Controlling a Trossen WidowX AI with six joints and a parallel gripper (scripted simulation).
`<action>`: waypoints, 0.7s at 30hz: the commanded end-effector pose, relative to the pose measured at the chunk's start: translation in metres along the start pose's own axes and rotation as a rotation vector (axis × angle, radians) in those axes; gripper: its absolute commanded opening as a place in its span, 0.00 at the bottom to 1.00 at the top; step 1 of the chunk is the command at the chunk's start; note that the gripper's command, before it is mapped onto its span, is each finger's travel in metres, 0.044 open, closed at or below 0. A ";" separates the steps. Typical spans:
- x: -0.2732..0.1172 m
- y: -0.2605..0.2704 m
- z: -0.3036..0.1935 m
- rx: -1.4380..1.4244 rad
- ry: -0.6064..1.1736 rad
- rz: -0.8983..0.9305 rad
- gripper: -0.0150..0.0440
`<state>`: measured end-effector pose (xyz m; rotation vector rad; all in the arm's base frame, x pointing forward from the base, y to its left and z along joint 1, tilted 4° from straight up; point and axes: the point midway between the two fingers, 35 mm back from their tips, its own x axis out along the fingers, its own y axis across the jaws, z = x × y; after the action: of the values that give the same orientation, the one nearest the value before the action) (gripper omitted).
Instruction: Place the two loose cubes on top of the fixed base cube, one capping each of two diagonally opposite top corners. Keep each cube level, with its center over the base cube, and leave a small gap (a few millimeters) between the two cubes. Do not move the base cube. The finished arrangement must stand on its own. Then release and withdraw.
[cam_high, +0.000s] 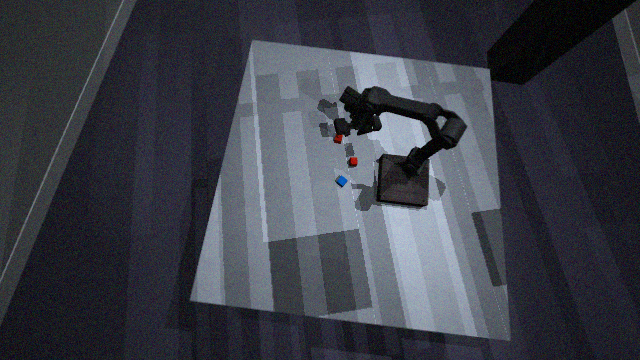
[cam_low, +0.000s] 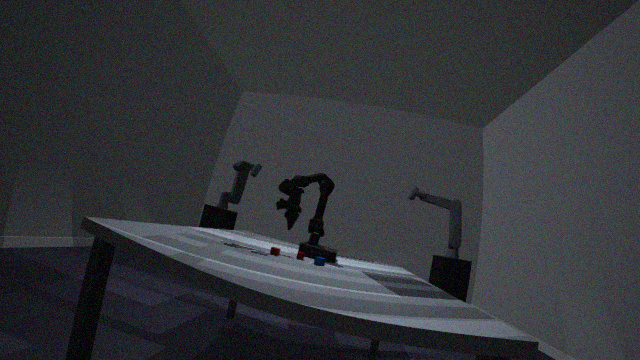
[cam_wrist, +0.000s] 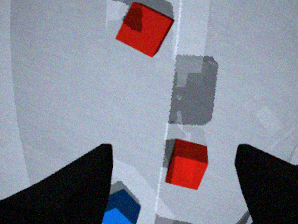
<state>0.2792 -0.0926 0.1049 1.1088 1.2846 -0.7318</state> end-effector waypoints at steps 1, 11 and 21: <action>0.004 0.001 -0.028 0.066 -0.001 -0.062 0.70; 0.009 -0.002 -0.085 0.195 -0.048 -0.167 0.70; 0.049 -0.007 -0.083 0.195 -0.048 -0.166 0.70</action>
<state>0.2557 -0.0123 0.0862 1.1520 1.2791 -0.9965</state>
